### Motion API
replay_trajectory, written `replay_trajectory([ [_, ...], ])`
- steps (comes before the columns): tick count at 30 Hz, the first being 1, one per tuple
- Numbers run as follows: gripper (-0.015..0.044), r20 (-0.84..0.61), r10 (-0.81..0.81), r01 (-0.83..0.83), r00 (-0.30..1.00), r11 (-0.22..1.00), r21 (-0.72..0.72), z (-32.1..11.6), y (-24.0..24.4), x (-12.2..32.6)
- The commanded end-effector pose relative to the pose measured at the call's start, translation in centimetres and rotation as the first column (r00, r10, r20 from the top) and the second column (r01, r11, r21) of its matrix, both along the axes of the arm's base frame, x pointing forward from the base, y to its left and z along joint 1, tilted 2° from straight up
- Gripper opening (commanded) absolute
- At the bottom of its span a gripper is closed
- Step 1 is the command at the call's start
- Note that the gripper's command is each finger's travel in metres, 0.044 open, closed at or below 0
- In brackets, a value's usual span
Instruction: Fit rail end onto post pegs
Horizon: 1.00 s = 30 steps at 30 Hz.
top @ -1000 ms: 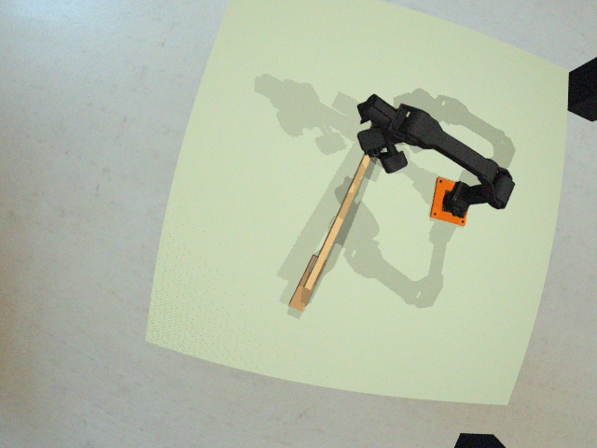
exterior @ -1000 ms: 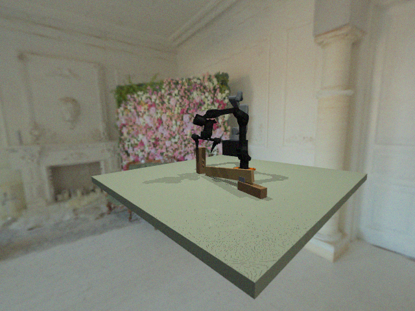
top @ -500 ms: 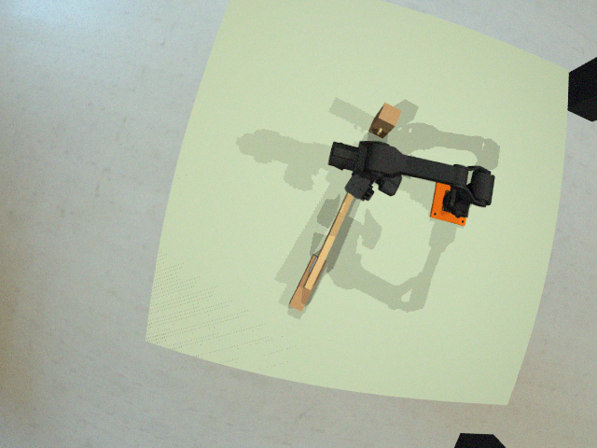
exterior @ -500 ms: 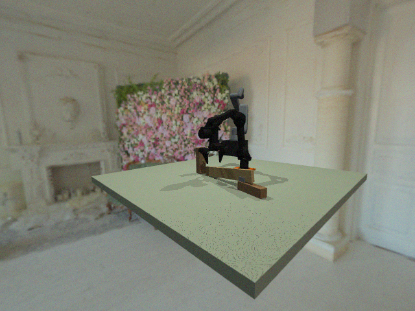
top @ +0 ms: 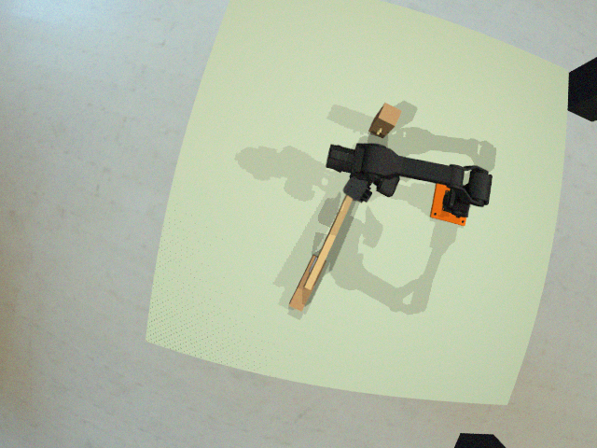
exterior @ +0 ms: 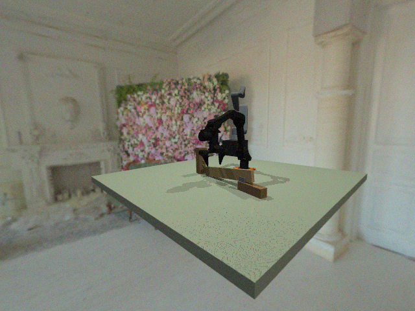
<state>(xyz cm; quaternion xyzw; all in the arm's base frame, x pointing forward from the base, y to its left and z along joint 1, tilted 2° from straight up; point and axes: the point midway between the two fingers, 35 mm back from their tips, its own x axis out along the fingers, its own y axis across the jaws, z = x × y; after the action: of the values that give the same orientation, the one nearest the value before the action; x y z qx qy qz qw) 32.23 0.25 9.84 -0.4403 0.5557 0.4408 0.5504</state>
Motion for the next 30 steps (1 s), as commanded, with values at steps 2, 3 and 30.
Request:
replay_trajectory([
  [2, 0.044, -0.008, 0.008, -0.008, 1.0, 1.0, -0.004, -1.2, 0.0, 0.0],
  [3, 0.044, -0.008, 0.008, -0.008, 1.0, 1.0, -0.004, -1.3, 0.0, 0.0],
  [30, 0.044, -0.008, 0.008, -0.008, 1.0, 1.0, -0.004, -5.7, -0.1, -0.3],
])
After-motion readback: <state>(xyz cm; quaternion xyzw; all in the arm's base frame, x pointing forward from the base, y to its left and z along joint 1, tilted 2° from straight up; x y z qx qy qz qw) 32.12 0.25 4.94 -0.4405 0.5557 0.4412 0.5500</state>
